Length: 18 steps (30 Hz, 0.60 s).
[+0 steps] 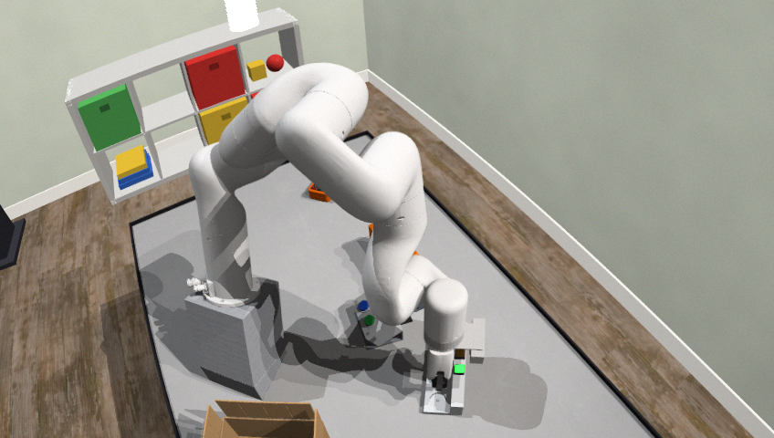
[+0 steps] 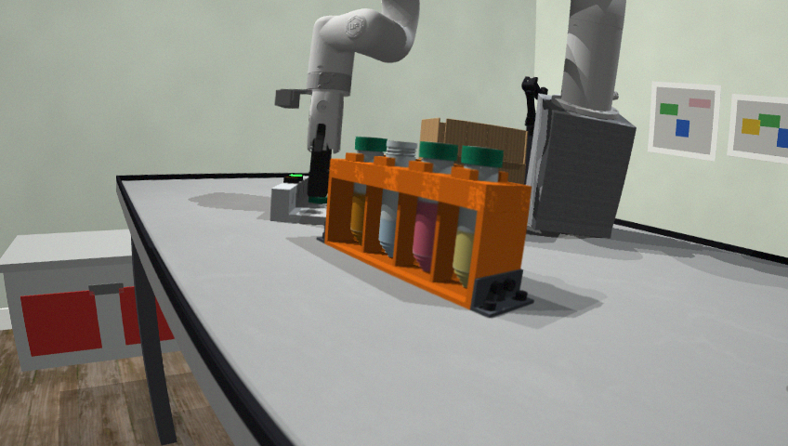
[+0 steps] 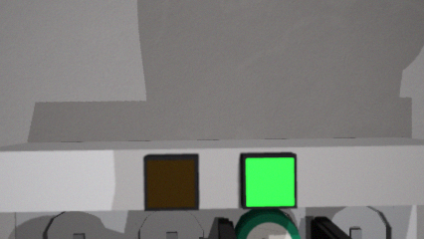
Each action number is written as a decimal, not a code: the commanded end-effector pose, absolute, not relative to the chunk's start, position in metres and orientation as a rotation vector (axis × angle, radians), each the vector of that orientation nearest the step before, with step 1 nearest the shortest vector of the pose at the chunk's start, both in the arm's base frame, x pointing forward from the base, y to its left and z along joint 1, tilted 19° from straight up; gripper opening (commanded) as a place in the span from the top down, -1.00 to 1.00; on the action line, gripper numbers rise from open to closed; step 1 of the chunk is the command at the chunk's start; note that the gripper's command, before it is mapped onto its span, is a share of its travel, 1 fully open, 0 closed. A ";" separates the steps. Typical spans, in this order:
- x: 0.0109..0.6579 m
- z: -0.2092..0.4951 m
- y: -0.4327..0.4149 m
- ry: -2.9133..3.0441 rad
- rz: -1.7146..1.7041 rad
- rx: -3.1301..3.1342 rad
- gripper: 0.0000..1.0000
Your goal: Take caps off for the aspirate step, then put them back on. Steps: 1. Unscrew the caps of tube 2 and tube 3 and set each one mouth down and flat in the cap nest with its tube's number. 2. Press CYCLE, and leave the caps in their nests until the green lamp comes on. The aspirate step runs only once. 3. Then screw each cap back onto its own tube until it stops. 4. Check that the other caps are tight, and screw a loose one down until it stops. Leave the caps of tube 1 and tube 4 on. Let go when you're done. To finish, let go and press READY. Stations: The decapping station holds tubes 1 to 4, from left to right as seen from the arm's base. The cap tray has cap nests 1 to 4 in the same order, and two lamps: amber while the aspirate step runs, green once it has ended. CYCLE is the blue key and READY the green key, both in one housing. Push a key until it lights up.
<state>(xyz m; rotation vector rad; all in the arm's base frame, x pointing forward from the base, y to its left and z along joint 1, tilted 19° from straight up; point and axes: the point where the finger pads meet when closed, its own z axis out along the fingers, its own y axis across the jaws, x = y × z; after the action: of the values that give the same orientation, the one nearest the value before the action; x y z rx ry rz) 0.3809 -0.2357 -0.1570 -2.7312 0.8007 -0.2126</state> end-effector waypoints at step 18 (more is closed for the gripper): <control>0.383 -0.163 -0.236 0.803 -0.218 -2.733 0.08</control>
<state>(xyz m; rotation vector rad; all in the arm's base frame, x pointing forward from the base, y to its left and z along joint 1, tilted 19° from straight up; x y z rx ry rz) 0.3820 -0.2334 -0.1640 -2.7311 0.8007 -0.2125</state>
